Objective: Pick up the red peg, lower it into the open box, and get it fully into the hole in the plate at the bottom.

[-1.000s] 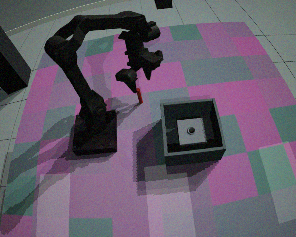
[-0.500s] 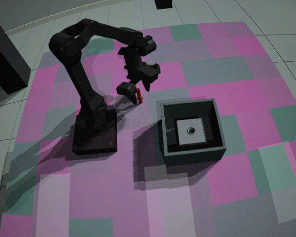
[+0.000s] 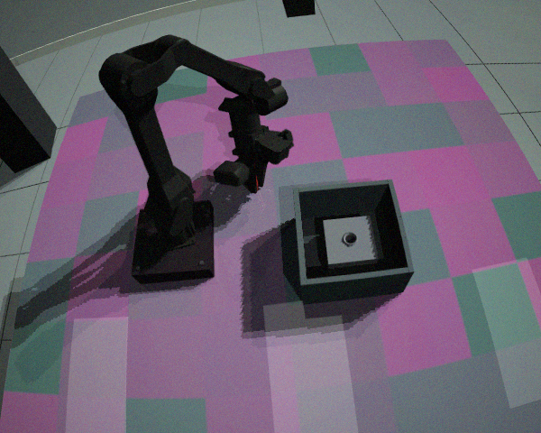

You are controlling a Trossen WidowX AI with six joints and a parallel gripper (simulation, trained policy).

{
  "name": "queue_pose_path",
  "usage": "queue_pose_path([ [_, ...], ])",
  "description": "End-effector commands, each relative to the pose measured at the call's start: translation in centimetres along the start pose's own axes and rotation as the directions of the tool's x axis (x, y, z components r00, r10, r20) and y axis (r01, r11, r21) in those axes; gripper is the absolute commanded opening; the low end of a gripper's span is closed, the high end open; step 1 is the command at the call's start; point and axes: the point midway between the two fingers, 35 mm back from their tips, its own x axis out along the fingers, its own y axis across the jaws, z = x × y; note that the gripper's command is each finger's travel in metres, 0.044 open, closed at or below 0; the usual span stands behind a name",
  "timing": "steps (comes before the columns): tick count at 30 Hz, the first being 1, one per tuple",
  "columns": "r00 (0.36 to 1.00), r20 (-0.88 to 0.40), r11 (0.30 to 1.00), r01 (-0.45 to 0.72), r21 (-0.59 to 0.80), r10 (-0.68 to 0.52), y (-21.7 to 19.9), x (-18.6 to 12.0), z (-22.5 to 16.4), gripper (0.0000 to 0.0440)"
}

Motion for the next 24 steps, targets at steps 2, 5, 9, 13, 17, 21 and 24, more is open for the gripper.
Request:
queue_pose_path([
  [2,0.999,-0.012,0.999,0.039,-0.005,-0.039,-0.4,0.4,0.0,0.0000],
  [5,0.999,0.032,0.999,0.043,-0.010,-0.043,-0.8,-0.7,1.2,0.0000],
  [9,0.996,0.073,0.999,0.051,-0.015,-0.050,-1.4,-2.3,2.5,0.0000],
  [13,0.993,0.109,0.999,0.051,-0.007,-0.050,-2.1,-4.2,3.8,0.0000],
  [17,0.989,0.143,0.999,0.037,0.017,-0.040,-2.7,-6.2,5.3,0.0000],
  [21,0.984,0.175,0.998,0.023,0.060,-0.033,-3.3,-8.0,6.9,0.0000],
  [24,0.981,0.192,0.995,0.016,0.101,-0.036,-3.8,-8.7,8.1,0.0000],
])
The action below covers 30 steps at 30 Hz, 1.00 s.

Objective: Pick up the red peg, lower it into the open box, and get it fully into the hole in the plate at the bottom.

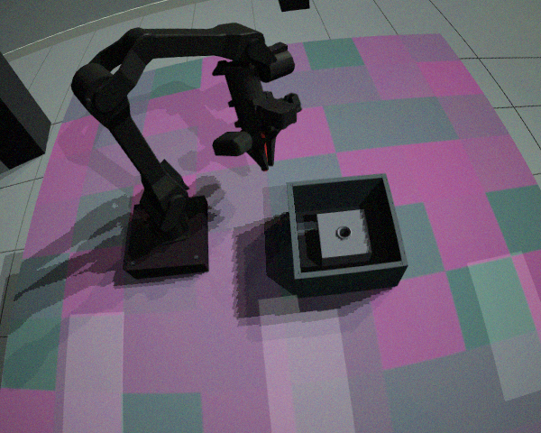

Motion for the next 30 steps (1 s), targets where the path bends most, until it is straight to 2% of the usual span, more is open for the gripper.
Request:
queue_pose_path([
  [1,1.000,0.030,0.999,-0.004,0.052,0.002,-0.8,-0.9,1.9,0.0000],
  [13,0.997,0.072,0.976,-0.008,0.220,-0.008,-2.0,-0.4,7.2,0.0000],
  [30,0.997,0.082,0.949,-0.017,0.315,-0.009,-3.2,3.7,13.3,0.0000],
])
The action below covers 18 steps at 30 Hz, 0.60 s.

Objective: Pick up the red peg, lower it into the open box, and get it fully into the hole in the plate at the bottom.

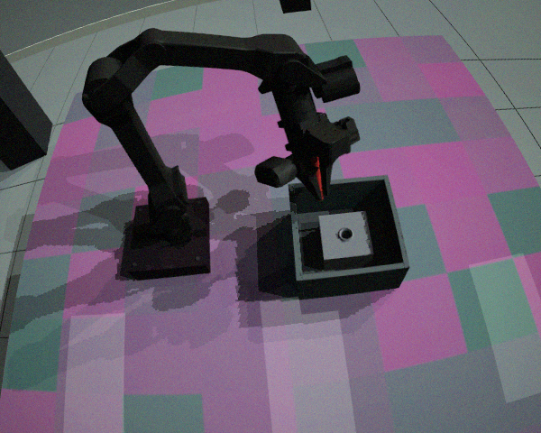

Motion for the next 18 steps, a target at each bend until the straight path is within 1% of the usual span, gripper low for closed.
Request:
queue_pose_path([
  [1,1.000,-0.006,1.000,-0.004,0.001,0.004,0.2,1.4,1.2,0.0000],
  [8,0.999,-0.024,0.999,-0.024,-0.024,0.024,0.5,3.6,2.8,0.0000],
  [18,0.996,-0.067,0.992,-0.069,-0.109,0.062,1.1,6.4,3.8,0.0000],
])
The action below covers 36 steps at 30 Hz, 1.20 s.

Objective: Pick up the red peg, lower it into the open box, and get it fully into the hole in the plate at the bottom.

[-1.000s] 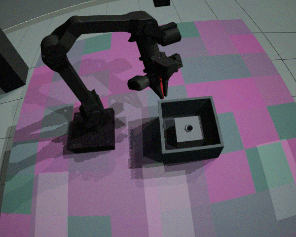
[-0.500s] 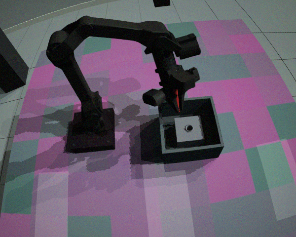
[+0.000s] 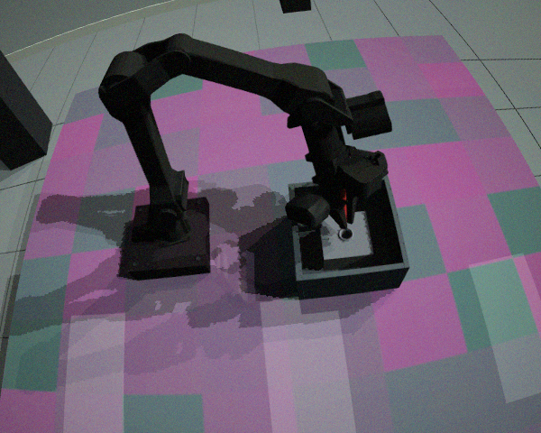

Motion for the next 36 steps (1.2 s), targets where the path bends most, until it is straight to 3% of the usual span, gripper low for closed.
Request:
queue_pose_path([
  [1,1.000,-0.021,0.999,-0.019,-0.045,0.018,0.2,1.2,0.2,0.0000],
  [7,0.997,-0.061,0.993,-0.045,-0.114,0.038,0.6,2.7,-0.2,0.0013],
  [14,0.993,-0.109,0.987,-0.062,-0.151,0.046,0.7,4.0,-0.5,0.0170],
  [17,0.992,-0.119,0.980,-0.073,-0.184,0.052,0.8,4.0,-0.2,0.0177],
  [21,0.990,-0.119,0.975,-0.101,-0.199,0.079,1.7,3.7,1.0,0.0224],
  [30,0.982,-0.138,0.968,-0.155,-0.197,0.129,3.8,3.1,3.3,0.0440],
  [36,0.969,-0.163,0.956,-0.216,-0.201,0.184,5.8,1.5,4.5,0.0440],
])
